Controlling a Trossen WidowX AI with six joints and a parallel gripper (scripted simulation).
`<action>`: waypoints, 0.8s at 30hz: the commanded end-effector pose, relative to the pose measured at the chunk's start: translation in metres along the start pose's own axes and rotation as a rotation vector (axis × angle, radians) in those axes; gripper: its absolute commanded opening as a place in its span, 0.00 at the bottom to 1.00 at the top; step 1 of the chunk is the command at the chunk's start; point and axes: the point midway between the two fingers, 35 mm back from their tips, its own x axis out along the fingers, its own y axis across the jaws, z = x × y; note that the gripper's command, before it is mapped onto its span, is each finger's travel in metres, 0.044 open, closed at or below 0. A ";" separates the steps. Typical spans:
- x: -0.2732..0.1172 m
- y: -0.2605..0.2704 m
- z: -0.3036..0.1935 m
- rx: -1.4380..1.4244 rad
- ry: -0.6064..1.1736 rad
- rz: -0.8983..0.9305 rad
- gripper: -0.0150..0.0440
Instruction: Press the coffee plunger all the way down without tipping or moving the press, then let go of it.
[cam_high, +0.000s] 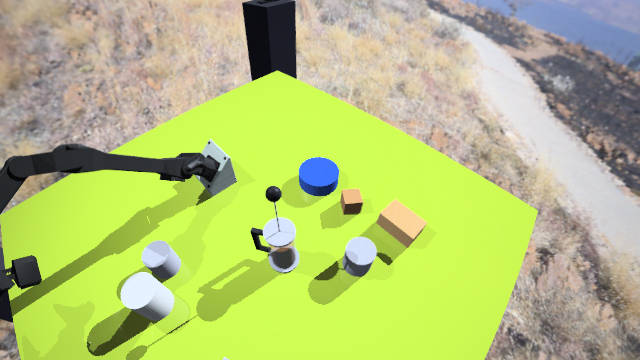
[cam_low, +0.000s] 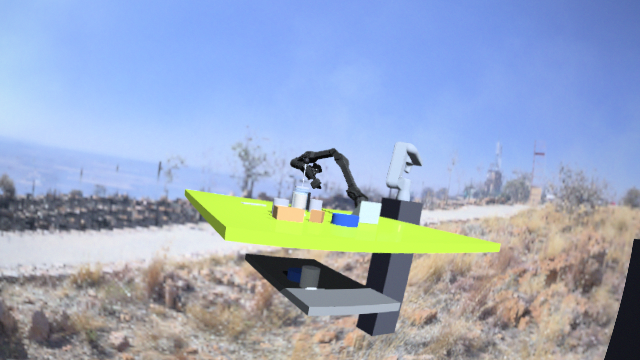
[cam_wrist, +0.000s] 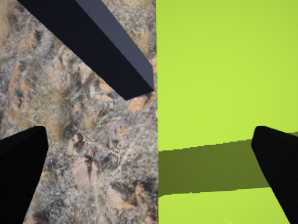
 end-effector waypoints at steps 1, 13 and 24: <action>-0.020 -0.002 -0.012 -0.054 0.101 0.002 1.00; -0.153 -0.044 -0.079 -0.530 0.512 0.180 1.00; -0.322 -0.127 -0.072 -1.064 0.890 0.617 1.00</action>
